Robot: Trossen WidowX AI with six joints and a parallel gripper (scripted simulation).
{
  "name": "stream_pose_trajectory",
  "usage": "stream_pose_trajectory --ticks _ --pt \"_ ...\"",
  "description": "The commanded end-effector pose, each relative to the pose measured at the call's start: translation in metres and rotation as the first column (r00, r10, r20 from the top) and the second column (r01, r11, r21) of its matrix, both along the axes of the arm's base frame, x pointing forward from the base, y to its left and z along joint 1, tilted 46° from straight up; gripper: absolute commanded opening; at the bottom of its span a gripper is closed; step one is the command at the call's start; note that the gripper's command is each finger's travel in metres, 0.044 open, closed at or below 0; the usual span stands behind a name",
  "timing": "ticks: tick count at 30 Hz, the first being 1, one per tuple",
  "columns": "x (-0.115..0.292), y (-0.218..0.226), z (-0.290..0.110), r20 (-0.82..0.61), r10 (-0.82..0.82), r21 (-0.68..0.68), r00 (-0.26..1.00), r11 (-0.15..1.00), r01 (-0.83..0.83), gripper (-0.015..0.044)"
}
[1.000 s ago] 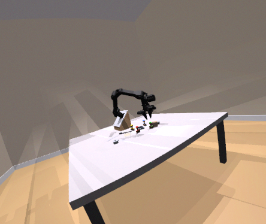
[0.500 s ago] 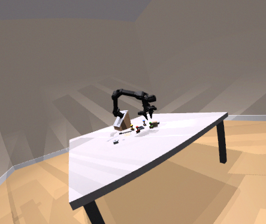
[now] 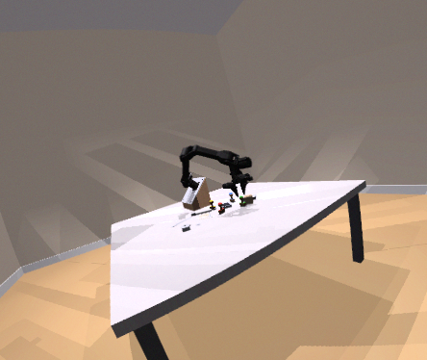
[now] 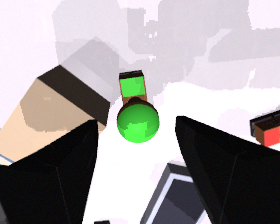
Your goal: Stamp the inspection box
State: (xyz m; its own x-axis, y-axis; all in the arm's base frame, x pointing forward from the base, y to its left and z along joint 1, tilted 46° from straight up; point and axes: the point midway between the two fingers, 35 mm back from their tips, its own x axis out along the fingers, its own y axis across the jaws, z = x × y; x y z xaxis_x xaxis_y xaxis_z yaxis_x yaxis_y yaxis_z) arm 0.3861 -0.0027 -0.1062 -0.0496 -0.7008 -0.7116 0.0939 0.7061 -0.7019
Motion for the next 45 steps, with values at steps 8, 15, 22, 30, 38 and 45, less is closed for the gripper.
stream_pose_trajectory --ticks 8,15,22,30,38,45 --pt "-0.003 -0.015 -0.015 -0.010 0.001 -0.008 1.000 1.000 -0.001 0.0211" --pt "-0.004 -0.024 -0.023 -0.010 0.001 -0.009 1.000 1.000 -0.001 0.0211" --pt "-0.005 -0.030 -0.029 -0.010 0.001 -0.010 1.000 1.000 -0.001 0.0211" --pt "-0.004 -0.030 -0.028 -0.005 -0.003 -0.008 1.000 1.000 0.003 0.0197" --pt "-0.004 -0.030 -0.028 -0.005 -0.003 -0.008 1.000 1.000 0.003 0.0144" --pt "-0.004 -0.030 -0.028 -0.005 -0.003 -0.008 1.000 1.000 0.003 0.0097"
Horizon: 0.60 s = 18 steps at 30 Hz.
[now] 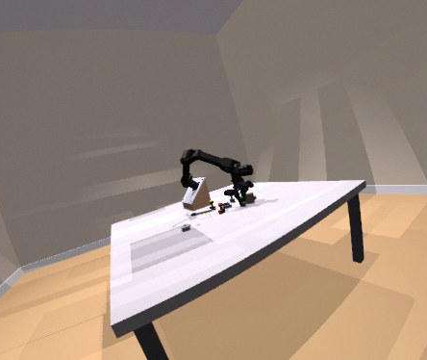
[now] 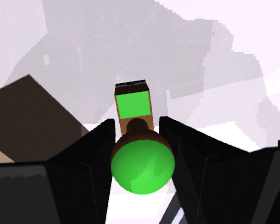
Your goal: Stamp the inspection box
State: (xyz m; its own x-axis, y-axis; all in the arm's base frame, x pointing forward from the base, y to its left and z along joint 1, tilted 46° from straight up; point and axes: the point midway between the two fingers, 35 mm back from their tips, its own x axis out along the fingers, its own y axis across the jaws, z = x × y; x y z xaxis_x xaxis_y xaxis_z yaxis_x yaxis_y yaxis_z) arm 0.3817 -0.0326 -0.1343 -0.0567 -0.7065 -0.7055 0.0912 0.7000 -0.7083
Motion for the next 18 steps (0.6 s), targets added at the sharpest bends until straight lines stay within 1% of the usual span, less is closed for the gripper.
stream_pose_trajectory --ticks 1,4,7,18 --pt "0.0006 0.0002 0.0003 0.002 0.000 0.000 1.000 1.000 0.000 0.0091" --pt "0.0006 0.0002 0.0003 0.002 0.000 0.000 1.000 1.000 0.000 0.0071" --pt "0.0007 0.0007 0.0008 0.002 0.000 0.000 1.000 1.000 0.000 0.0000" --pt "0.0014 0.0046 0.0043 0.002 0.000 0.001 1.000 1.000 0.000 0.0000"
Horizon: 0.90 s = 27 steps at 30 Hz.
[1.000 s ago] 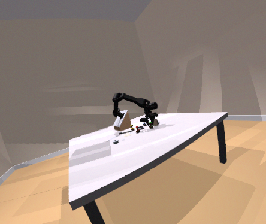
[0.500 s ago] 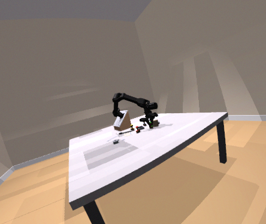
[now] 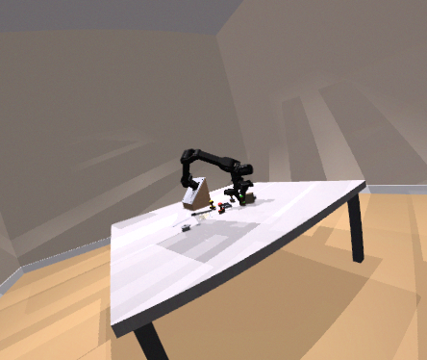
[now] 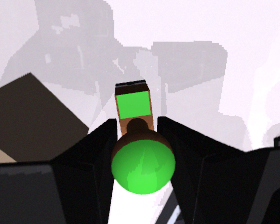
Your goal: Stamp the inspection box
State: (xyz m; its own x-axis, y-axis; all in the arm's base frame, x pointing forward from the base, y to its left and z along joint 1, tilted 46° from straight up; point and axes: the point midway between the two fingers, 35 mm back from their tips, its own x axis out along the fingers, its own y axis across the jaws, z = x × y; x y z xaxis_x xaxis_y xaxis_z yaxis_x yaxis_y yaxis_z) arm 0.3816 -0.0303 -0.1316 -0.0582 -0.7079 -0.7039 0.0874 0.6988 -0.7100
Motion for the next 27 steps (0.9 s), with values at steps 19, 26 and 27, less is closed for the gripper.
stream_pose_trajectory --ticks 19,26,27 --pt "0.0024 0.0090 0.0078 0.005 -0.001 0.004 1.000 1.000 0.001 0.0000" --pt "0.0027 0.0115 0.0101 0.005 -0.001 0.004 1.000 1.000 0.001 0.0000" --pt "0.0028 0.0118 0.0105 0.005 -0.001 0.004 1.000 1.000 0.001 0.0000"
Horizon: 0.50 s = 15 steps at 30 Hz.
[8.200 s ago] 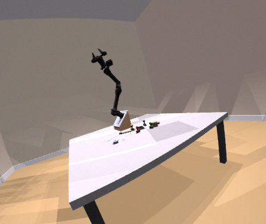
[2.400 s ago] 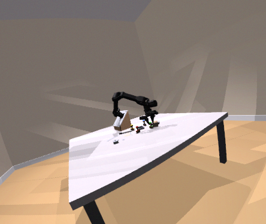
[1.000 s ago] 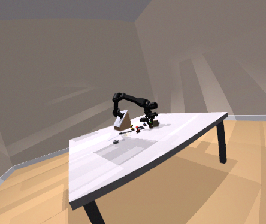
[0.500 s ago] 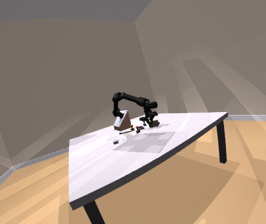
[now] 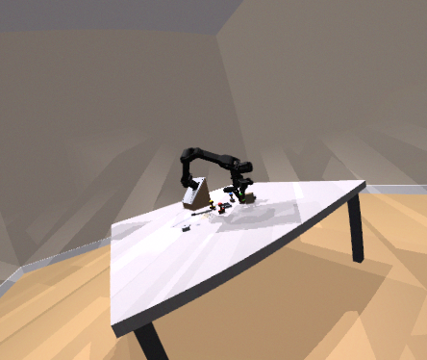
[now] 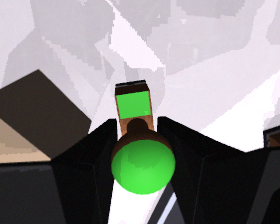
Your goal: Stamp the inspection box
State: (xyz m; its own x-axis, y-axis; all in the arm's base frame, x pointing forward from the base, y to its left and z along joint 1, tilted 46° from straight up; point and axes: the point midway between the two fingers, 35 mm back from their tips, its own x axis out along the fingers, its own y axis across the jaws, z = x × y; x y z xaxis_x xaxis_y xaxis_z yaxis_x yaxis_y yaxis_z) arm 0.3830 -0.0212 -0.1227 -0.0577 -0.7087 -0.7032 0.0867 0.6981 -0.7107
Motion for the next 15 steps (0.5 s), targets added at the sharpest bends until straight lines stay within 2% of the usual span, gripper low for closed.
stream_pose_trajectory --ticks 1,15 --pt "0.0014 0.0030 0.0019 0.005 -0.002 0.005 1.000 1.000 0.002 0.0000" --pt "0.0019 0.0079 0.0066 0.005 -0.002 0.005 1.000 1.000 0.002 0.0000"
